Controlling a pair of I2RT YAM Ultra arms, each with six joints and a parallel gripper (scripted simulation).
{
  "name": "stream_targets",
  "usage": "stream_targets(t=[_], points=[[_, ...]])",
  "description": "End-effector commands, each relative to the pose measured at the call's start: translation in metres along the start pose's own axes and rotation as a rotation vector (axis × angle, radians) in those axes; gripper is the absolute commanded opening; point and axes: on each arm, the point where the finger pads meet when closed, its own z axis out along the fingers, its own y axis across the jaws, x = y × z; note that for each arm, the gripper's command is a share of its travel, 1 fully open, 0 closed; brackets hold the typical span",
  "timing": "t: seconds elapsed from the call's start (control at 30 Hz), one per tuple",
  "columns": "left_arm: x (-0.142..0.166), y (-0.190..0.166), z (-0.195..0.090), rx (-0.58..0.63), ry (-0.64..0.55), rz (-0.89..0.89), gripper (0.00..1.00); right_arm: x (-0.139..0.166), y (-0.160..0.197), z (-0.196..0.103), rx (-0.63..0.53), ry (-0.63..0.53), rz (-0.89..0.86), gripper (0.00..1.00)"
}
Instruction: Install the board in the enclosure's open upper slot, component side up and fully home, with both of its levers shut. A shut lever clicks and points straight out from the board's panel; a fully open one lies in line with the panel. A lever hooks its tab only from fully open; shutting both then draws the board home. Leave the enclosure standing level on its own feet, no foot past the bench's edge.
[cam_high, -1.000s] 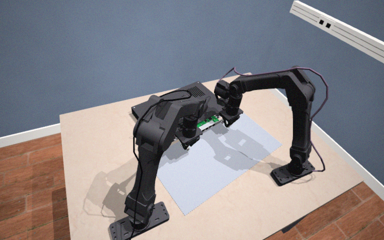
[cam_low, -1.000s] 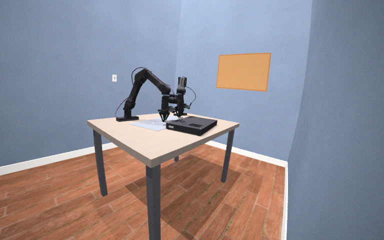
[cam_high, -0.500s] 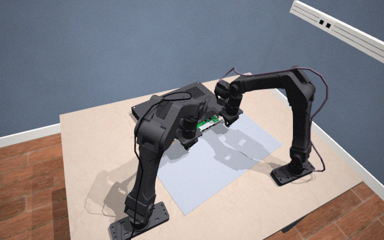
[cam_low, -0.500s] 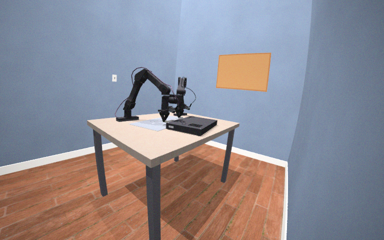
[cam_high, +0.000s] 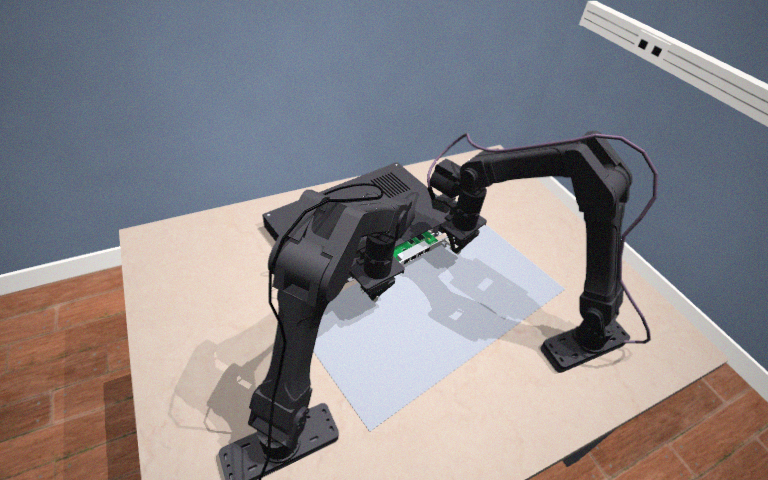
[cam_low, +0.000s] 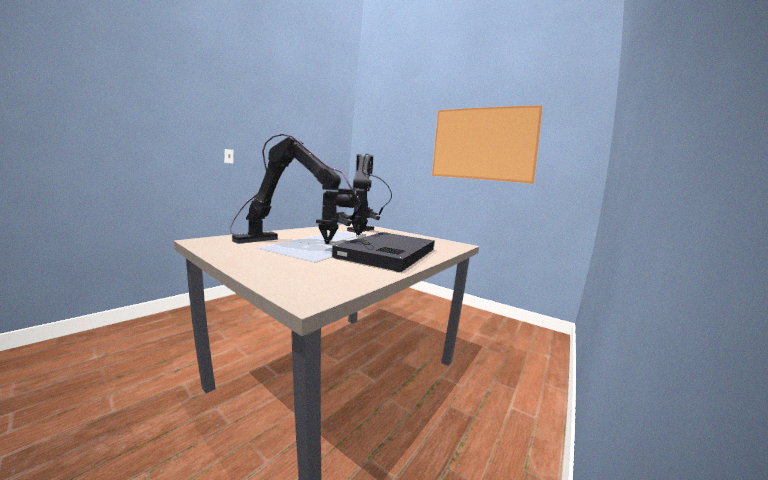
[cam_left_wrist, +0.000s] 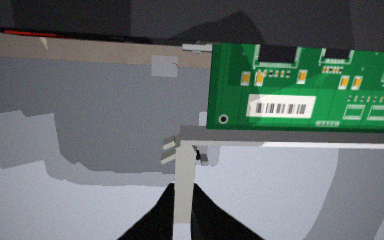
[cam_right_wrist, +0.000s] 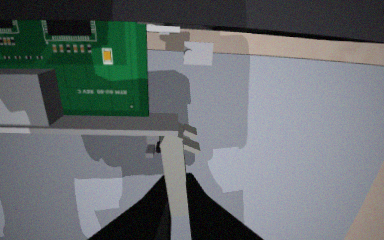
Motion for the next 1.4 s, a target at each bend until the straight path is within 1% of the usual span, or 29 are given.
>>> stream_targets(t=[0.0,0.1,0.17,0.3,0.47,0.63,0.73,1.0,1.37], points=[[-0.004,-0.002,-0.006,0.035,-0.017,0.080,0.03,-0.003,-0.004,-0.006,-0.005,-0.034,-0.072,0.04],[-0.004,-0.001,-0.006,0.035,-0.018,0.114,0.03,-0.003,-0.005,-0.006,-0.004,-0.034,-0.117,0.04],[-0.004,-0.001,-0.006,0.035,-0.018,0.114,0.03,-0.003,-0.005,-0.006,-0.004,-0.034,-0.117,0.04],[-0.004,0.002,-0.006,0.034,-0.020,0.188,0.03,-0.004,-0.008,-0.006,-0.002,-0.035,-0.199,0.04],[-0.005,0.004,-0.006,0.033,-0.022,0.250,0.03,-0.008,-0.010,-0.009,0.001,-0.047,-0.261,0.04],[-0.005,0.006,-0.006,0.032,-0.024,0.320,0.03,-0.008,-0.012,-0.006,0.003,-0.039,-0.331,0.04],[-0.006,0.006,-0.006,0.032,-0.024,0.330,0.03,-0.008,-0.013,-0.006,0.003,-0.039,-0.340,0.04],[-0.007,0.010,-0.005,0.030,-0.027,0.452,0.03,-0.011,-0.017,-0.008,0.007,-0.041,-0.463,0.04],[-0.009,0.014,-0.005,0.028,-0.031,0.582,0.03,-0.009,-0.021,-0.007,0.006,-0.024,-0.593,0.04]])
